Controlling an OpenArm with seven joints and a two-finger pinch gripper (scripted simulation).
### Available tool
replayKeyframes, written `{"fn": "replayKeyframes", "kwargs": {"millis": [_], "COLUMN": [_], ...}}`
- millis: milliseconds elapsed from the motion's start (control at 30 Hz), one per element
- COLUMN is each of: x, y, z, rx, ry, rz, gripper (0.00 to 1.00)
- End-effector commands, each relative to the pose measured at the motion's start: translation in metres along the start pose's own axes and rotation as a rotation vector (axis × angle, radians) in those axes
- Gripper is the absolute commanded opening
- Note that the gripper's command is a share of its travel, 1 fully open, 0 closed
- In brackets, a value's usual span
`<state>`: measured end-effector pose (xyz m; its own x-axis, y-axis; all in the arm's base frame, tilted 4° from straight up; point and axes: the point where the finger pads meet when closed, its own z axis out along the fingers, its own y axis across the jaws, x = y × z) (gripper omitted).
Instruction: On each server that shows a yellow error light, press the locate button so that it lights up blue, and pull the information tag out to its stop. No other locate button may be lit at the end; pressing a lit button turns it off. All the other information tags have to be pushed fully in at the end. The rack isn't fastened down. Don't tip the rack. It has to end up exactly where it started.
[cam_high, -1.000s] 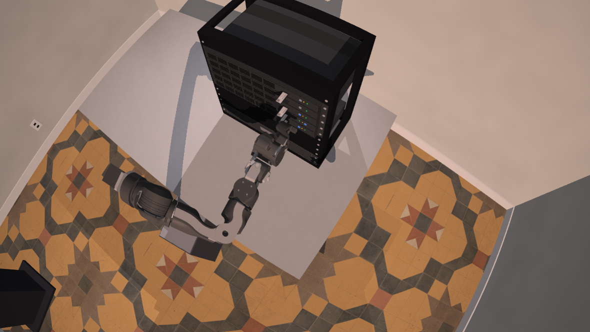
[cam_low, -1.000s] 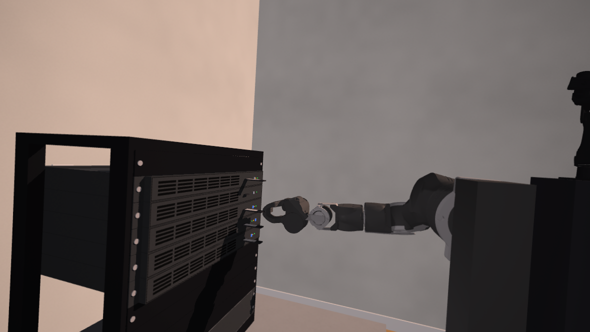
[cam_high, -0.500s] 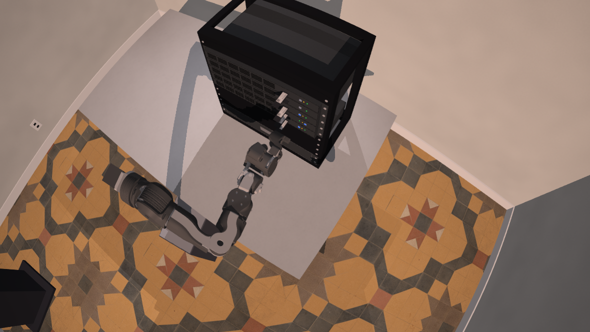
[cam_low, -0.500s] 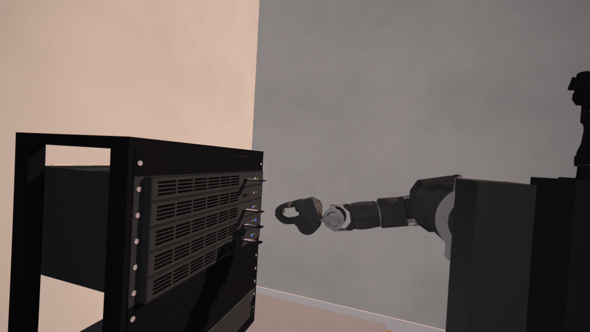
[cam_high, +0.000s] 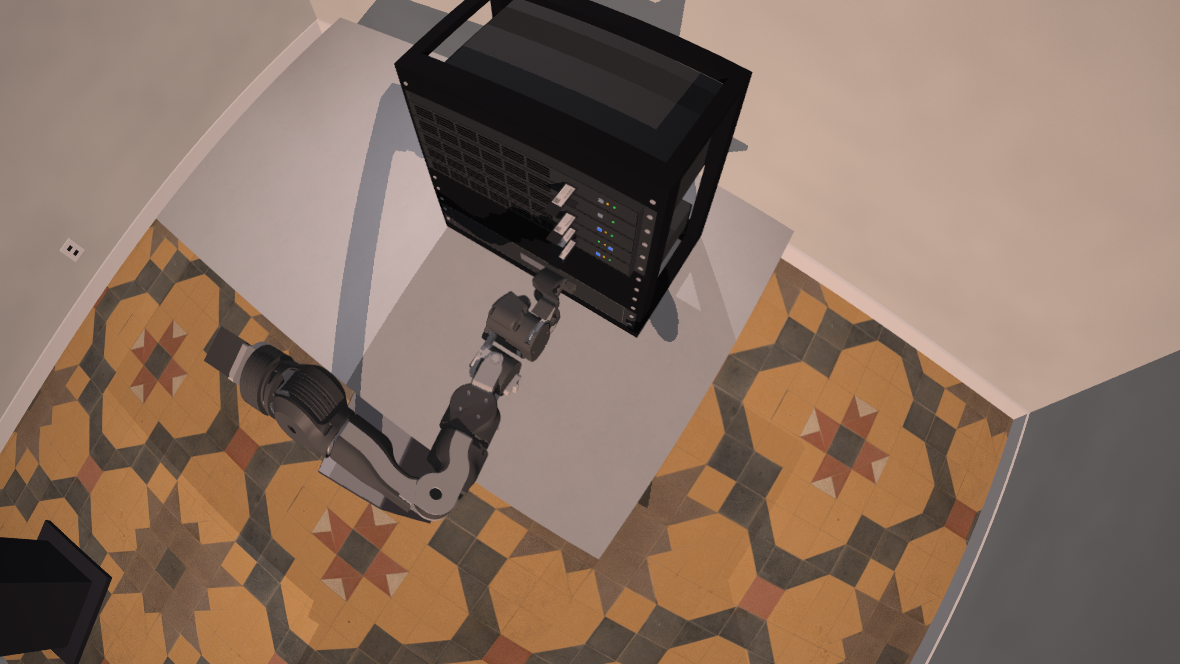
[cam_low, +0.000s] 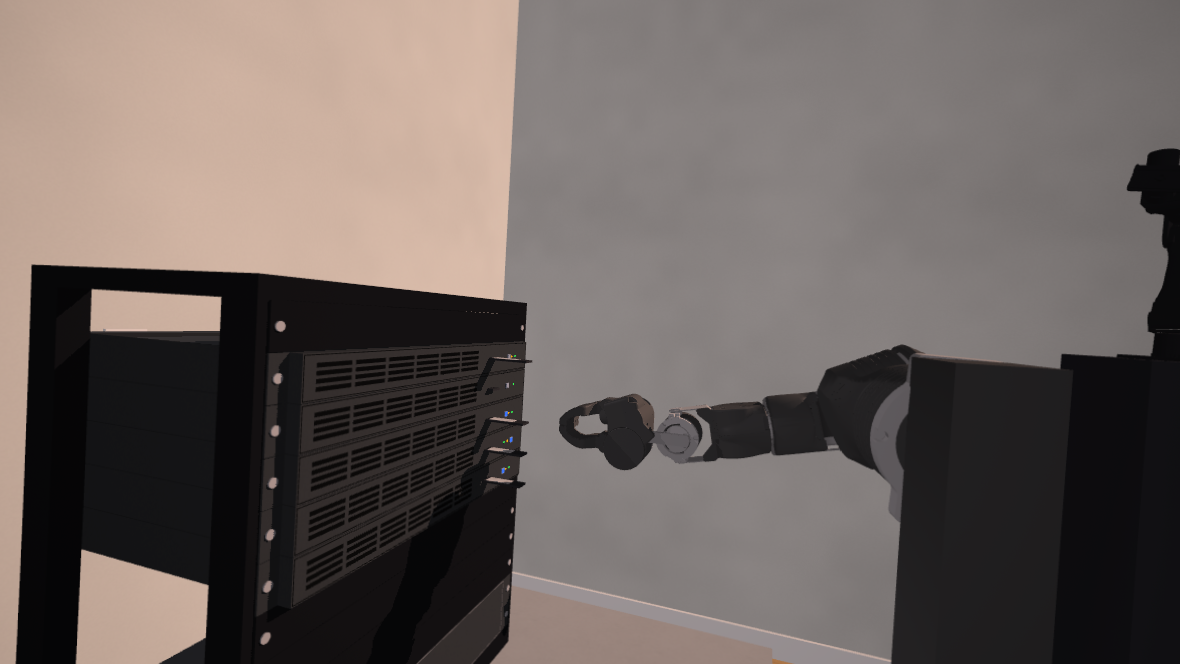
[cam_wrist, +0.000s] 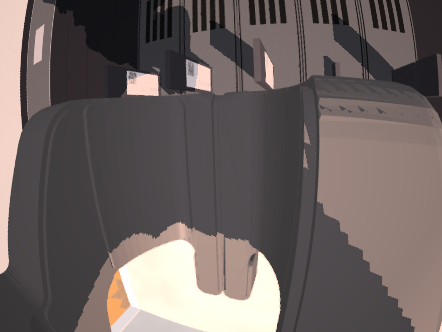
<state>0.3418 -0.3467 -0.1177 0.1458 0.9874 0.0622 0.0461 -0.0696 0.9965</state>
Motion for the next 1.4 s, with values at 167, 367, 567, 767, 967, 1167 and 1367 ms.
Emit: {"fn": "replayKeyframes", "kwargs": {"millis": [167,367,567,767,967,1167,1367], "x": [0.0,-0.002,-0.003,-0.003,-0.004,-0.004,-0.004], "y": [0.003,0.037,0.081,0.088,0.088,0.088,0.088], "z": [0.0,-0.002,-0.003,-0.003,-0.002,0.003,0.011], "rx": [-0.011,-0.011,0.0,0.0,0.0,0.0,0.0], "ry": [-0.003,-0.003,-0.002,-0.001,-0.002,-0.003,-0.002], "rz": [0.001,0.001,0.001,0.001,0.001,0.001,0.001], "gripper": [0.0,0.0,0.0,0.0,0.0,0.0,0.0]}}
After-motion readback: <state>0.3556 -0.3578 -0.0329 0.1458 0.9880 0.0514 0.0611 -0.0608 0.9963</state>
